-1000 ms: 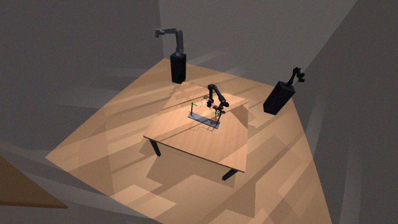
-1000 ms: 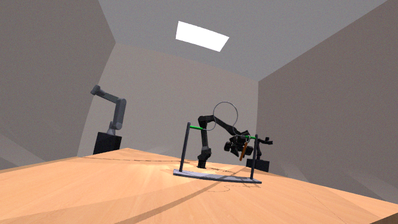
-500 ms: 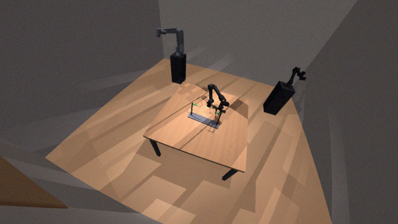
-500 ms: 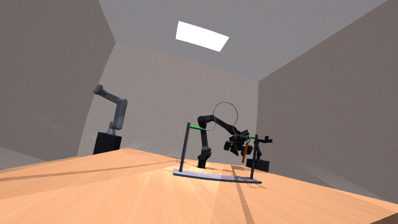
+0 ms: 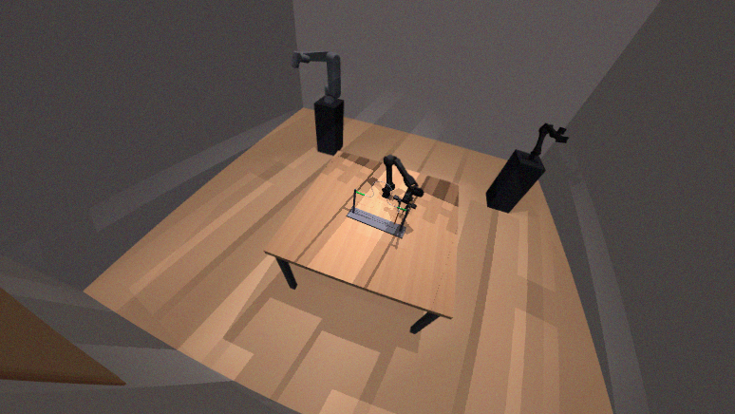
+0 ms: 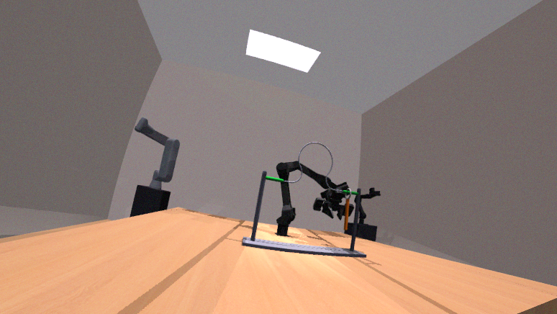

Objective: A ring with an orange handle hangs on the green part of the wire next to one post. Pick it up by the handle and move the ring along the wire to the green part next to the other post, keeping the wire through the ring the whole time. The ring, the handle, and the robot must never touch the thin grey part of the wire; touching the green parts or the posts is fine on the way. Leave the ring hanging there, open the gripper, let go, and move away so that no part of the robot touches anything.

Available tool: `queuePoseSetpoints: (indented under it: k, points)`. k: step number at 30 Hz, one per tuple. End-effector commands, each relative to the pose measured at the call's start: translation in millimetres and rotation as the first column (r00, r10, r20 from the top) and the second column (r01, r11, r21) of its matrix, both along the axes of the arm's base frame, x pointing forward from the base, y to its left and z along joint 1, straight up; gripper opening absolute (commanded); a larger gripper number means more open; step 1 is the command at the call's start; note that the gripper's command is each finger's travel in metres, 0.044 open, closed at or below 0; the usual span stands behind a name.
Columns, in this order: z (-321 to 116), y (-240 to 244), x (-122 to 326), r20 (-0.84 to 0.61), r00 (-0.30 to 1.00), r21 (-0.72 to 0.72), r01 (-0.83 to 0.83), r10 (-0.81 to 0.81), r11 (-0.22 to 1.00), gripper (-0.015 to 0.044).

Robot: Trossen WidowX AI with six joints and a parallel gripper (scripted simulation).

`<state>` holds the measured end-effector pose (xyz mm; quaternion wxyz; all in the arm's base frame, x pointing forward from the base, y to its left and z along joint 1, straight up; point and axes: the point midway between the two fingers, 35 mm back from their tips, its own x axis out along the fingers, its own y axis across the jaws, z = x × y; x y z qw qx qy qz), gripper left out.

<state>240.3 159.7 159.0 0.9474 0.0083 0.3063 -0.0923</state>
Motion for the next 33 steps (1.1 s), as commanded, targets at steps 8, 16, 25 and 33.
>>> queuePoseSetpoints:
  k: [8, 16, 25, 33]
  points:
    - [29.2, 7.4, -39.4, 0.001, 1.000, 0.000, -0.001, 0.001, 1.000, 0.0396]
    - [29.2, 7.4, -39.4, 0.001, 1.000, 0.000, -0.001, 0.001, 1.000, 0.0440]
    - [29.2, 7.4, -39.4, 0.001, 1.000, 0.000, -0.001, 0.001, 1.000, 0.0440]
    - [29.2, 7.4, -39.4, 0.001, 1.000, 0.000, -0.001, 0.001, 1.000, 0.0440]
